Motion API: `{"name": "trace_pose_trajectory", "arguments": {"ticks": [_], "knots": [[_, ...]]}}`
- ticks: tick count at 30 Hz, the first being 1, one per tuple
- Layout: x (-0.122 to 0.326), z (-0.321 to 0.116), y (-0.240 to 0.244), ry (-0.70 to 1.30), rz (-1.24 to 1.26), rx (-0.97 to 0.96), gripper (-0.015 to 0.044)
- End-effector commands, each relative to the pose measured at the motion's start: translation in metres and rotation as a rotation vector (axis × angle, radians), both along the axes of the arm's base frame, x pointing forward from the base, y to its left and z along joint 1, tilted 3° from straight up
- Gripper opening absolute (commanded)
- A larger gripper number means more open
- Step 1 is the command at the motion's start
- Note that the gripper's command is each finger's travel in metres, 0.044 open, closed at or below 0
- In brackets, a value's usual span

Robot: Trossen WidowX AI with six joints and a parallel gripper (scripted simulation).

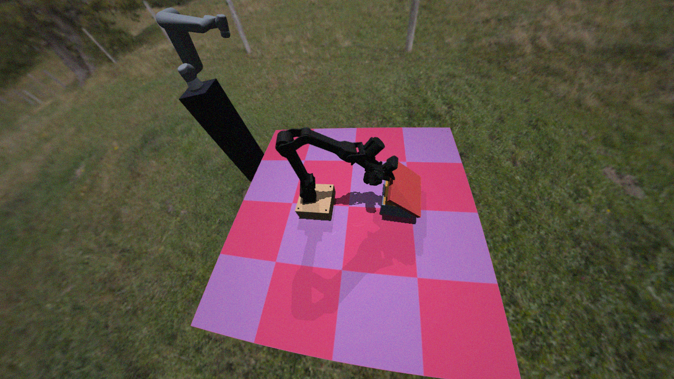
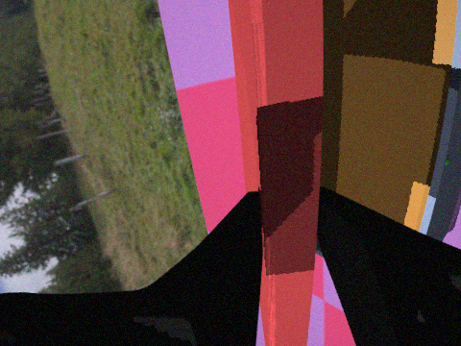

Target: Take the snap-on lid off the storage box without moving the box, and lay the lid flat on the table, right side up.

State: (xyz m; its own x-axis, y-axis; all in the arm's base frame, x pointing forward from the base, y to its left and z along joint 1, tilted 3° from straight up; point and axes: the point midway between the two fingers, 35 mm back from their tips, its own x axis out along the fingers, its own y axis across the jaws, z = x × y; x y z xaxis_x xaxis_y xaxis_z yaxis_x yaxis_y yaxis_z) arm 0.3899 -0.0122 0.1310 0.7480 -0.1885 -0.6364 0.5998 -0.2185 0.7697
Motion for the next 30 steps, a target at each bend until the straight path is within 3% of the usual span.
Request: {"name": "trace_pose_trajectory", "arguments": {"ticks": [1,30], "knots": [[0.006,0.01,-0.002,-0.01,0.003,-0.002,0.0],[0.014,0.048,-0.006,-0.011,0.003,-0.002,0.0]]}}
